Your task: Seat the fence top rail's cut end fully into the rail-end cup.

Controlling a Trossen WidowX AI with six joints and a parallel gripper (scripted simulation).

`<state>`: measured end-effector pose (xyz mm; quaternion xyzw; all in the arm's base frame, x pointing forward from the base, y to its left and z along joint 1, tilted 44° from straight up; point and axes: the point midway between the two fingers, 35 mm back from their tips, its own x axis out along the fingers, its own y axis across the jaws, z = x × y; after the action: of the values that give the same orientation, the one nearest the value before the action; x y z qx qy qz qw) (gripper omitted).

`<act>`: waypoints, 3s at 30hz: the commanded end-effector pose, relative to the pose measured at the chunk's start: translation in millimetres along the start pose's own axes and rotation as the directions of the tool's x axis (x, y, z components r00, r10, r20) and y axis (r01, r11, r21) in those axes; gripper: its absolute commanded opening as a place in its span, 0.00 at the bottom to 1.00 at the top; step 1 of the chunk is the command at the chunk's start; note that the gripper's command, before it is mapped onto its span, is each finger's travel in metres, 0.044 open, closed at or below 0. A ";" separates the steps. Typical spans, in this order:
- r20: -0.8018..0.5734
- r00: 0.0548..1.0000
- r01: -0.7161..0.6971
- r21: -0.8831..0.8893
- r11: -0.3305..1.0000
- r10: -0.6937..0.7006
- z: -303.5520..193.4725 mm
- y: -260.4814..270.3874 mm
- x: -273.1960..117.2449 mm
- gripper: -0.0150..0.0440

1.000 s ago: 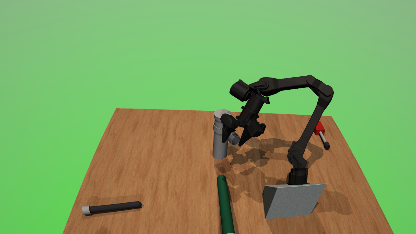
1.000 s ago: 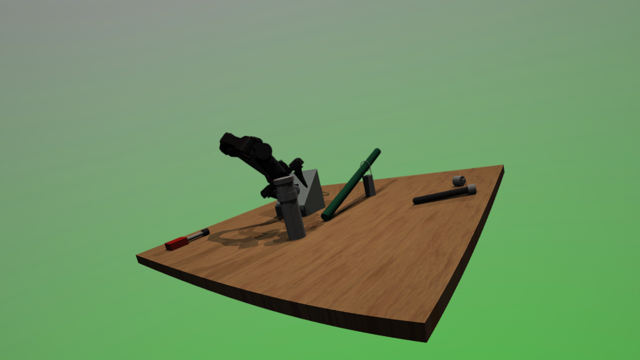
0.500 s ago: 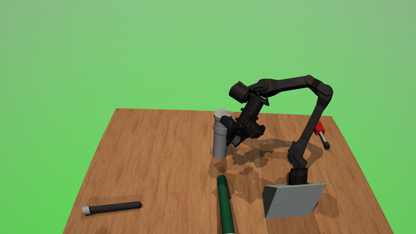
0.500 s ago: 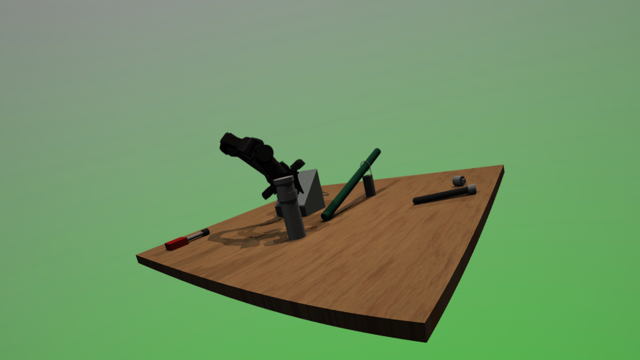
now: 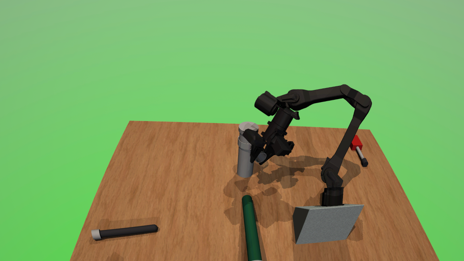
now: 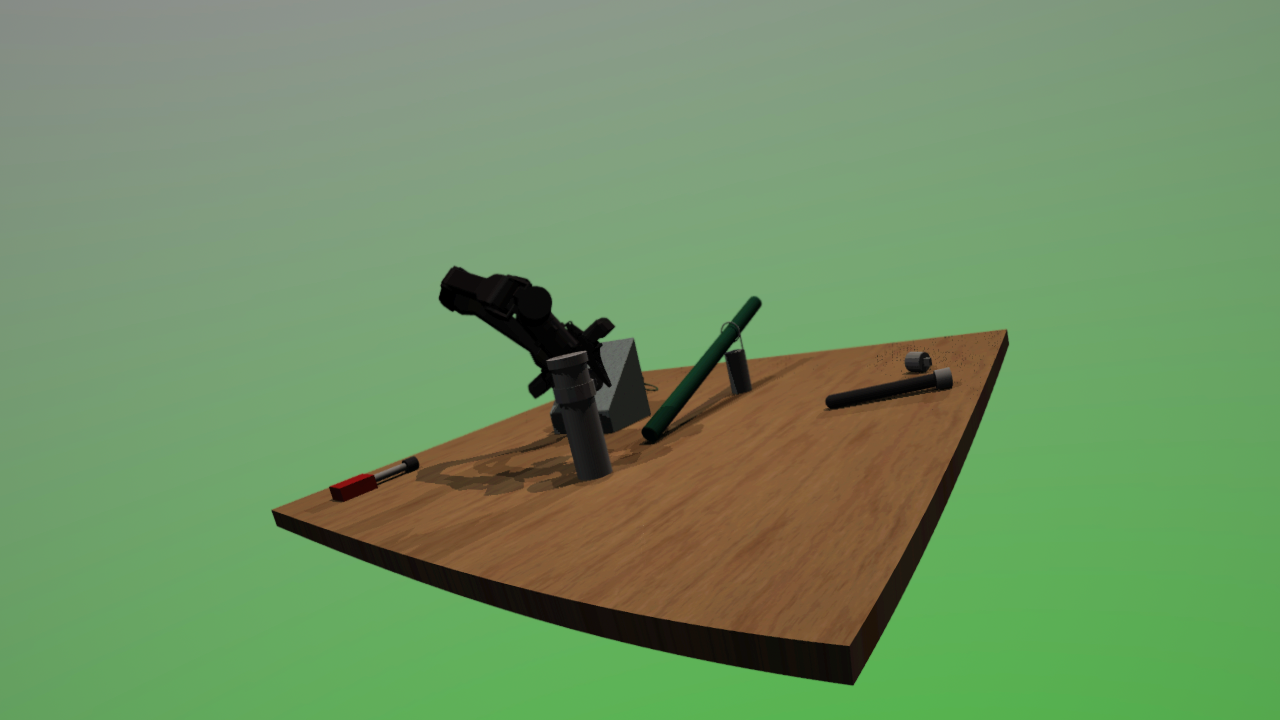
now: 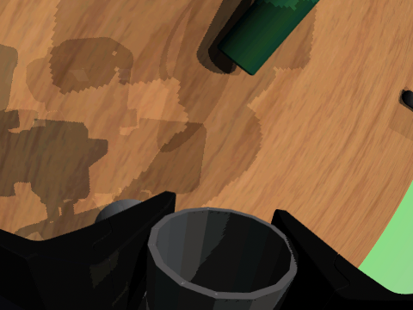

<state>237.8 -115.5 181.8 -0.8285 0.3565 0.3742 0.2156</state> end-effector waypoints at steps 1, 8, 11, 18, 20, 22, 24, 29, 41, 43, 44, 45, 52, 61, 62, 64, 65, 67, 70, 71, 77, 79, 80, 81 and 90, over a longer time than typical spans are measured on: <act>-0.024 1.000 0.000 0.036 0.999 0.001 0.0 -3.5 2.2 0.25; -0.055 0.998 0.002 0.090 0.996 0.003 -0.4 -8.4 5.1 0.25; -0.074 0.997 0.005 0.123 0.992 0.005 -0.7 -11.5 6.9 0.25; -0.100 0.995 0.008 0.170 0.985 0.009 -1.6 -15.8 9.5 0.25; -0.111 0.994 0.011 0.189 0.982 0.010 -1.9 -17.5 10.4 0.25; -0.112 0.994 0.011 0.191 0.981 0.011 -2.0 -17.8 10.5 0.25; -0.118 0.993 0.012 0.201 0.980 0.012 -2.3 -18.6 11.1 0.25; -0.147 0.989 0.019 0.252 0.968 0.018 -3.7 -23.4 13.8 0.25; -0.186 0.982 0.032 0.320 0.947 0.030 -6.2 -29.6 17.5 0.25; -0.195 0.980 0.035 0.336 0.941 0.034 -7.0 -31.1 18.4 0.25; -0.202 0.979 0.037 0.348 0.937 0.036 -7.5 -32.2 19.0 0.25; -0.210 0.977 0.040 0.362 0.931 0.039 -8.1 -33.5 19.8 0.25; -0.228 0.973 0.048 0.393 0.918 0.046 -9.6 -36.4 21.4 0.25; -0.215 0.976 0.043 0.371 0.928 0.041 -8.5 -34.4 20.2 0.25; -0.213 0.976 0.042 0.368 0.929 0.040 -8.3 -34.0 20.0 0.25; -0.210 0.977 0.041 0.362 0.931 0.039 -8.0 -33.5 19.7 0.25; -0.208 0.977 0.040 0.359 0.932 0.038 -7.9 -33.3 19.6 0.25; -0.208 0.977 0.040 0.359 0.932 0.038 -7.9 -33.3 19.6 0.25; -0.212 0.976 0.042 0.368 0.929 0.040 -8.3 -33.8 20.4 0.25; -0.212 0.976 0.042 0.368 0.929 0.040 -8.3 -33.8 20.4 0.25; -0.212 0.976 0.042 0.368 0.929 0.040 -8.3 -33.8 20.4 0.25; -0.212 0.976 0.042 0.368 0.929 0.040 -8.3 -33.8 20.4 0.34; -0.212 0.976 0.042 0.368 0.929 0.040 -8.3 -33.8 20.4 0.39; -0.212 0.976 0.042 0.368 0.929 0.040 -8.3 -33.8 20.4 0.43; -0.210 0.977 0.041 0.370 0.928 0.041 -5.2 -37.1 18.8 0.83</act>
<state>276.6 -105.9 174.1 -0.8088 0.4412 0.2082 0.3284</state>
